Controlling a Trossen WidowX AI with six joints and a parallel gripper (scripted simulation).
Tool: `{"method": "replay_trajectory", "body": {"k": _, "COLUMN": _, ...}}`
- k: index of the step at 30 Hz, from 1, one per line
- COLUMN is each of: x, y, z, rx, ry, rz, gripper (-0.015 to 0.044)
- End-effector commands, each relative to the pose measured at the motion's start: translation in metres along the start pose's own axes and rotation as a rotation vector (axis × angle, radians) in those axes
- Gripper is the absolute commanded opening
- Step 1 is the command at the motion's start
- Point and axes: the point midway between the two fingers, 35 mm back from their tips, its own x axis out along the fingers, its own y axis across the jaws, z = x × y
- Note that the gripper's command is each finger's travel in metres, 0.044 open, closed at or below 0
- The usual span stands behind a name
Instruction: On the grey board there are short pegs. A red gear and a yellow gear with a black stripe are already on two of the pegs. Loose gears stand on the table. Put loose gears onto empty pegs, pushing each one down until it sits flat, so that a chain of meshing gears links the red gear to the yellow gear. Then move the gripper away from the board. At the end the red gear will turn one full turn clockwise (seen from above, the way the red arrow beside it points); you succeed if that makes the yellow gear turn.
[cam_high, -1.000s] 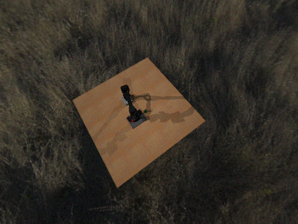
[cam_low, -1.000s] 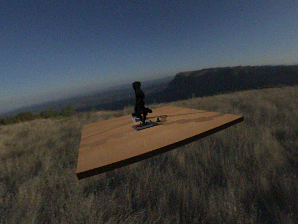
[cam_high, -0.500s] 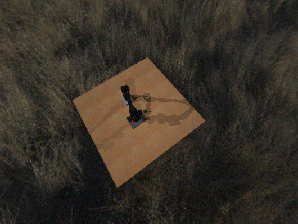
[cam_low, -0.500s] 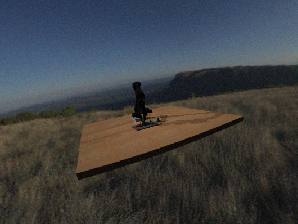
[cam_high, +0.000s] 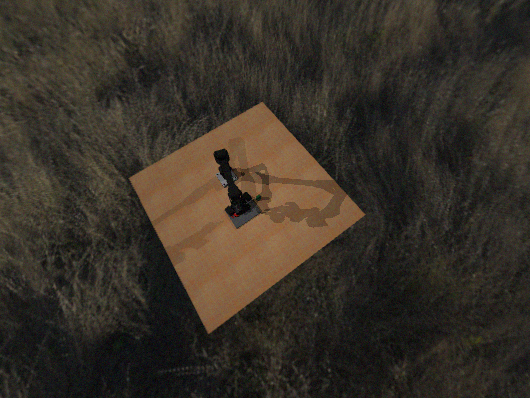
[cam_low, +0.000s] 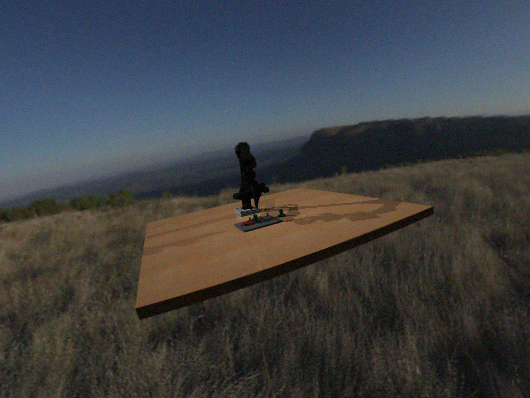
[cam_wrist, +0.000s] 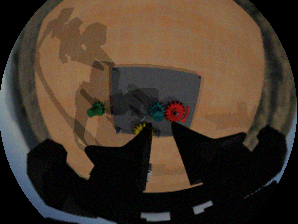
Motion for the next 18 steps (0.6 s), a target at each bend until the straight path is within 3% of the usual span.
{"method": "replay_trajectory", "body": {"k": 1, "x": 0.0, "y": 0.002, "z": 0.001, "rx": 0.003, "ry": 0.0, "rz": 0.0, "gripper": 0.0166}}
{"method": "replay_trajectory", "body": {"k": 11, "x": 0.001, "y": 0.136, "z": 0.011, "rx": 0.177, "ry": 0.004, "rz": 0.015, "gripper": 0.0429}}
{"method": "replay_trajectory", "body": {"k": 18, "x": 0.0, "y": 0.157, "z": 0.008, "rx": 0.203, "ry": 0.005, "rz": 0.018, "gripper": 0.044}}
